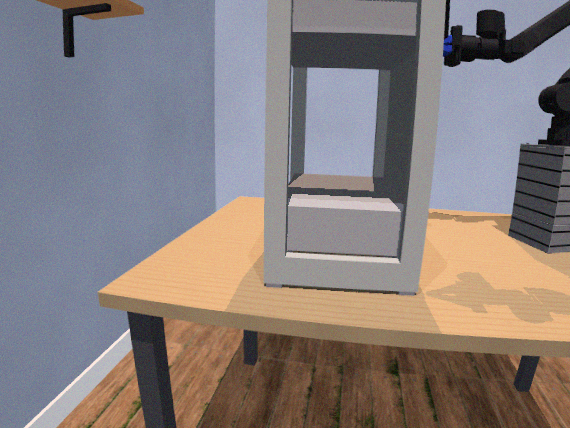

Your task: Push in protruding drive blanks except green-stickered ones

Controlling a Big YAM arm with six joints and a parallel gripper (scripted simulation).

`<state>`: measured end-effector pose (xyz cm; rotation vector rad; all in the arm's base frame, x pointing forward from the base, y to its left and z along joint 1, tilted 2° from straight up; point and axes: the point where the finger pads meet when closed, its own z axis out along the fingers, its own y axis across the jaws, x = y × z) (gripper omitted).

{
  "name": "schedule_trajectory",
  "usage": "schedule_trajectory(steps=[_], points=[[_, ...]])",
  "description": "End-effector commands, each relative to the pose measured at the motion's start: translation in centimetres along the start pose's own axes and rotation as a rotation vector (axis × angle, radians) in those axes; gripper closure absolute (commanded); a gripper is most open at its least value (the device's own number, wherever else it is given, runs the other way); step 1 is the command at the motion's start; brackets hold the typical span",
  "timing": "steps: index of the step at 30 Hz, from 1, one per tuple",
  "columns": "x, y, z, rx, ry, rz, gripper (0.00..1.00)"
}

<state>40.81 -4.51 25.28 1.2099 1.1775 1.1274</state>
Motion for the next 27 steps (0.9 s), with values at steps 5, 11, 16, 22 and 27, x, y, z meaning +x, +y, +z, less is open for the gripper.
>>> schedule_trajectory(steps=[5,11,16,22,27], points=[[0.6,1.4,0.2,-0.036,0.013,0.009,1.00],[0.4,4.0,1.1,-0.061,0.013,0.008,1.00],[0.5,1.2,0.7,-0.002,0.016,0.011,1.00],[0.5,1.2,0.6,-0.001,0.016,0.011,1.00],[0.5,1.2,0.6,-0.001,0.016,0.011,1.00]])
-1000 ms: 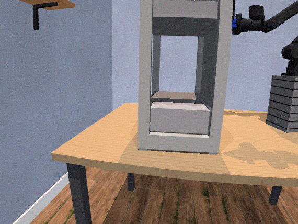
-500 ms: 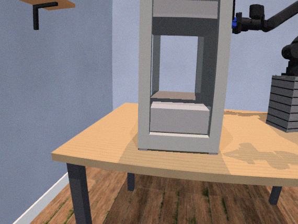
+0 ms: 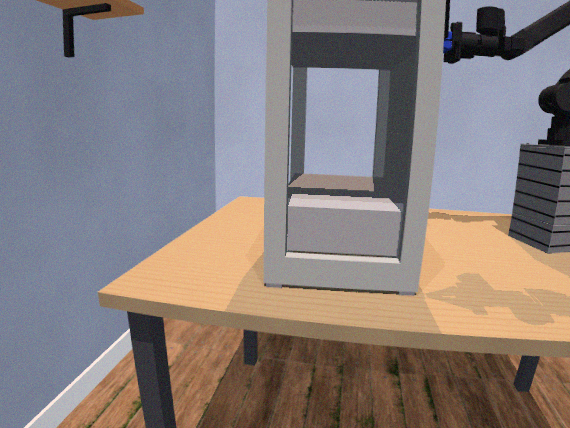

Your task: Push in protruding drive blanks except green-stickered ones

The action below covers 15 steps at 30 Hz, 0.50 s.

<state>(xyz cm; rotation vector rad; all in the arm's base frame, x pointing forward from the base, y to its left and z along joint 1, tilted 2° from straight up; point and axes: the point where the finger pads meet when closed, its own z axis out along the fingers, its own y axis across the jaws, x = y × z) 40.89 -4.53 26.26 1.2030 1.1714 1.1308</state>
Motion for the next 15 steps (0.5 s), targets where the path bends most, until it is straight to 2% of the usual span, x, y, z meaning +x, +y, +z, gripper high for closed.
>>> schedule_trajectory(steps=[1,4,7,15], points=[[0.6,0.2,0.5,0.008,0.016,0.012,1.00],[0.6,0.4,0.7,0.005,0.016,0.012,1.00],[0.4,3.2,1.8,-0.065,0.013,0.007,1.00],[0.4,2.9,3.5,-0.063,0.011,0.008,1.00]])
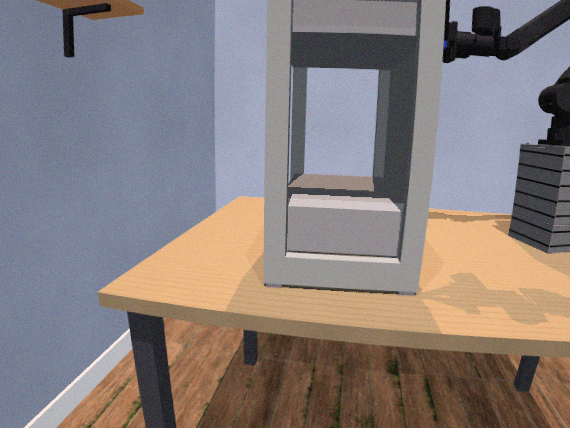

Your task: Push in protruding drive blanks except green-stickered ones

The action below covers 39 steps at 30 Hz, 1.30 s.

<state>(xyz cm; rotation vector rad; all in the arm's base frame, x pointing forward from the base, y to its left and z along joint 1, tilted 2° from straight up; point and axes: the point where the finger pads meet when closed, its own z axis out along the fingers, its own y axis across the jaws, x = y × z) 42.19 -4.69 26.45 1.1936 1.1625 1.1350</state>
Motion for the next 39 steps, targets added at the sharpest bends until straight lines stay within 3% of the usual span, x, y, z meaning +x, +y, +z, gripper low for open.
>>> schedule_trajectory(steps=[1,6,18,19,21,26,28,39], points=[[0.5,2.7,2.2,-0.051,0.012,0.009,1.00],[0.5,2.1,2.6,-0.031,0.013,0.010,1.00],[0.5,2.5,2.8,-0.050,0.012,0.009,1.00],[0.5,1.9,3.0,-0.026,0.013,0.010,1.00],[0.5,2.4,3.4,-0.050,0.012,0.009,1.00],[0.6,2.0,4.7,-0.048,0.012,0.009,1.00],[0.6,1.5,5.0,-0.029,0.013,0.010,1.00],[0.6,1.3,5.1,-0.025,0.014,0.010,1.00]])
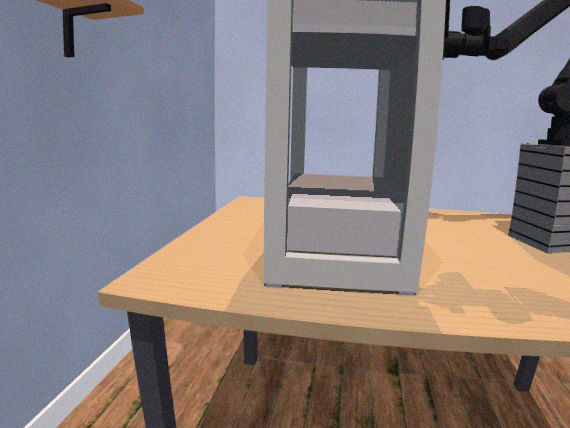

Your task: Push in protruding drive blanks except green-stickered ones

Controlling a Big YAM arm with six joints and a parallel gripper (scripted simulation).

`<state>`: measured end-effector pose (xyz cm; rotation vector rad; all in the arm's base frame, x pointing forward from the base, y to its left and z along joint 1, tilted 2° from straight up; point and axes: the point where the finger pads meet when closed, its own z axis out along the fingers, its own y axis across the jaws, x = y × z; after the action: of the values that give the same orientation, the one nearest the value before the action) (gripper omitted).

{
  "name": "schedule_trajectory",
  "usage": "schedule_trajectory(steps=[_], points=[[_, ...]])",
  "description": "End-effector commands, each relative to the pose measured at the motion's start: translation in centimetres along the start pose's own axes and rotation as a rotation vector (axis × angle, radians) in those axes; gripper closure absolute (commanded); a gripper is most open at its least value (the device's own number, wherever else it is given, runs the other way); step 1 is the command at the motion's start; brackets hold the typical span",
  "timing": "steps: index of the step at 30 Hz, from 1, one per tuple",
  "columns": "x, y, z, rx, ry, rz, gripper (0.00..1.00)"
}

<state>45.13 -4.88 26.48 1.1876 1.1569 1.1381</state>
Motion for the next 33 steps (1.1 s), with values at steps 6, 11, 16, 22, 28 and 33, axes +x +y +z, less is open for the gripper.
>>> schedule_trajectory(steps=[6,11,16,22,28,33], points=[[0.6,1.5,2.4,-0.039,0.013,0.009,1.00],[0.7,0.7,2.5,-0.010,0.014,0.011,1.00],[0.7,0.7,2.5,-0.010,0.014,0.011,1.00],[0.7,0.7,2.5,-0.010,0.014,0.011,1.00],[0.7,0.7,2.5,-0.010,0.014,0.011,1.00],[0.7,0.7,2.5,-0.010,0.014,0.011,1.00]])
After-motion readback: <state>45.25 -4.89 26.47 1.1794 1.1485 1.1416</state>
